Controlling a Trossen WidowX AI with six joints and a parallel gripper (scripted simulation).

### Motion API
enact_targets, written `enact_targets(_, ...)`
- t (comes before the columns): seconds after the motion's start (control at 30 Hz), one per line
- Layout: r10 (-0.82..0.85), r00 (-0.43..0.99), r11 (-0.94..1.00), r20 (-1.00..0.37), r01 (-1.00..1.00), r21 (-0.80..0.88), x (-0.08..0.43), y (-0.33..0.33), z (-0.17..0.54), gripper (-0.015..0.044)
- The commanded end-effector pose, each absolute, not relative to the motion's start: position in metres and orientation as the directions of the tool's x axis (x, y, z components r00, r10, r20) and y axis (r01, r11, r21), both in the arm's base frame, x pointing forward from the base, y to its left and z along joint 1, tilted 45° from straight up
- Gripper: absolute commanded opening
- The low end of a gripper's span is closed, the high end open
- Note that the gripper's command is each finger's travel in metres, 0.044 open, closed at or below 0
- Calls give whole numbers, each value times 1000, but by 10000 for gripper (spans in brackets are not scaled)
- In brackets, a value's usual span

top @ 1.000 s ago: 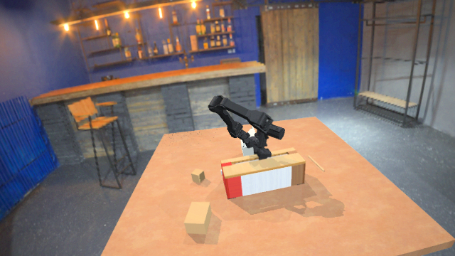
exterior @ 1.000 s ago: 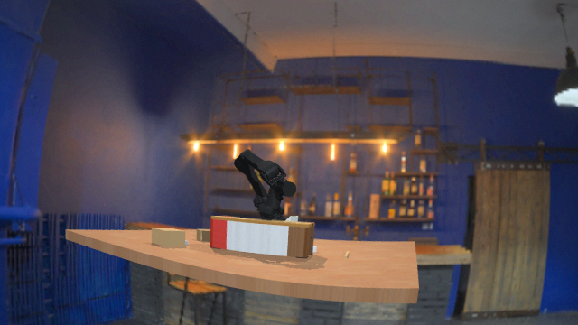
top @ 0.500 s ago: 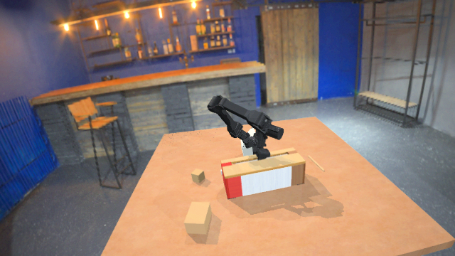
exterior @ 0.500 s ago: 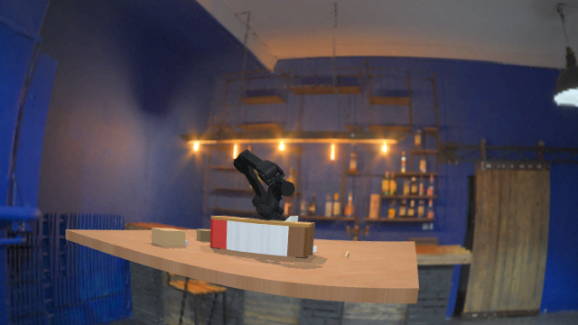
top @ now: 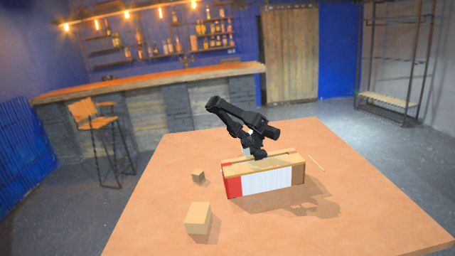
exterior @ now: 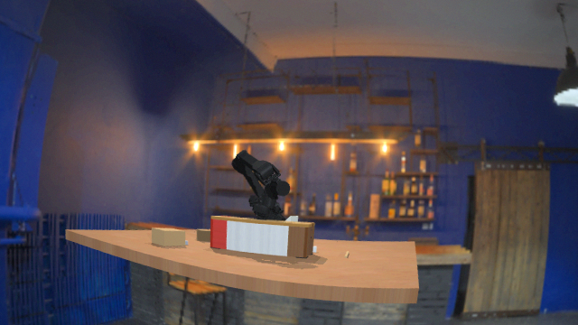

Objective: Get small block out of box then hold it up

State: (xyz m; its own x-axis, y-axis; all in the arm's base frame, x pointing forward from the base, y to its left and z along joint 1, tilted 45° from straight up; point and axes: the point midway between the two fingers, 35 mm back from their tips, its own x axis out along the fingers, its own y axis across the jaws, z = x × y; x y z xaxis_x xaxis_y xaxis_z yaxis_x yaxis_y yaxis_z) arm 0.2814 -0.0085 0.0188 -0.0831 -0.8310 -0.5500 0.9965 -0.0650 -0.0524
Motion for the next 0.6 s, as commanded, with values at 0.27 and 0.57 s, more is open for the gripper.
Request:
enact_targets(0.27, -831, -79, -62, -550, 997, -48, 282, -4, 15, 400)
enact_targets(0.57, -832, -79, -62, -550, 997, -48, 282, -9, 20, 400)
